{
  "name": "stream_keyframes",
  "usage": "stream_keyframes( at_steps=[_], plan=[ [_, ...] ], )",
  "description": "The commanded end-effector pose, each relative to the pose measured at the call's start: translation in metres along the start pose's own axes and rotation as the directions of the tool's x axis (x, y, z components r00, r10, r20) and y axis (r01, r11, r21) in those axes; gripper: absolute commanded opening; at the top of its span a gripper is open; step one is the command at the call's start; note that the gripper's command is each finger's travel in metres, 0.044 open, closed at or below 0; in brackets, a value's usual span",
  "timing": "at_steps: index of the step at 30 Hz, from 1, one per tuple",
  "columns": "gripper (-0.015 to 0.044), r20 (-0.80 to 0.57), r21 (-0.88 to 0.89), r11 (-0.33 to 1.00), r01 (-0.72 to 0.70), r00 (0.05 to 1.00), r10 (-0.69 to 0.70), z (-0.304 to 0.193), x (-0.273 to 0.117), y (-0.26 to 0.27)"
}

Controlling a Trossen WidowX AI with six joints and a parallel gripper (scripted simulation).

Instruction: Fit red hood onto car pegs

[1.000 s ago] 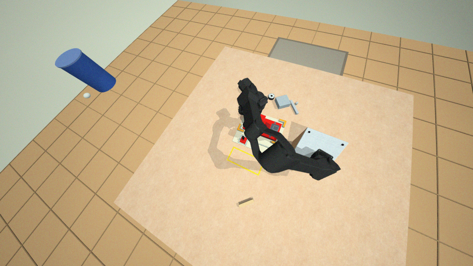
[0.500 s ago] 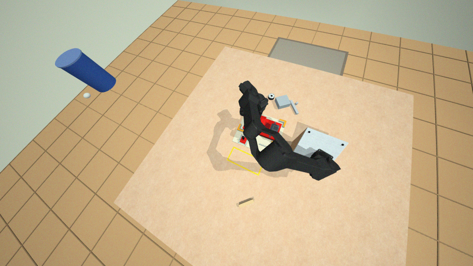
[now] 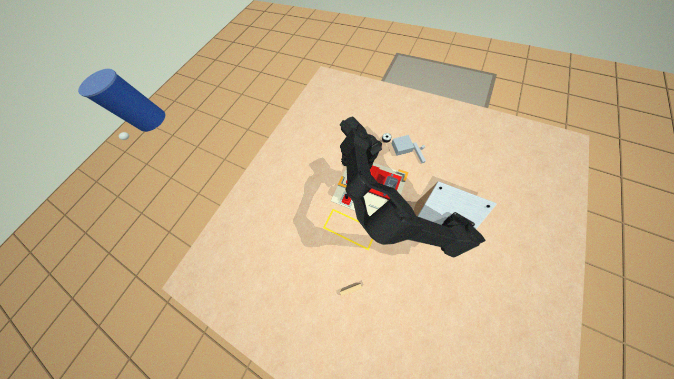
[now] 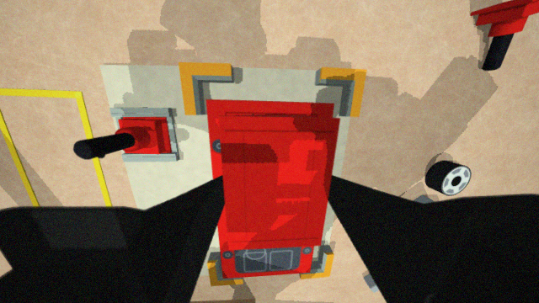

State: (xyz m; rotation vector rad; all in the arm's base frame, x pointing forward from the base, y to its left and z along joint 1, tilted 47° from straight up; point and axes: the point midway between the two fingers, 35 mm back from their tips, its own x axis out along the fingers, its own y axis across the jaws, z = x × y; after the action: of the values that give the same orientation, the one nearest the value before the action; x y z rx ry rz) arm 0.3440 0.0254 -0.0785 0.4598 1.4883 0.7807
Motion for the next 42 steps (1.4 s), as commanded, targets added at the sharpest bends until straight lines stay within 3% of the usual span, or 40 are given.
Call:
stream_keyframes(
  at_steps=[1,42],
  plan=[
    [0.0,0.0,0.005,1.0,-0.006,1.0,0.006,-0.0009,0.0029,0.0006],
    [0.0,0.006,0.006,1.0,-0.006,1.0,0.006,-0.0007,-0.0019,0.0002]
  ],
)
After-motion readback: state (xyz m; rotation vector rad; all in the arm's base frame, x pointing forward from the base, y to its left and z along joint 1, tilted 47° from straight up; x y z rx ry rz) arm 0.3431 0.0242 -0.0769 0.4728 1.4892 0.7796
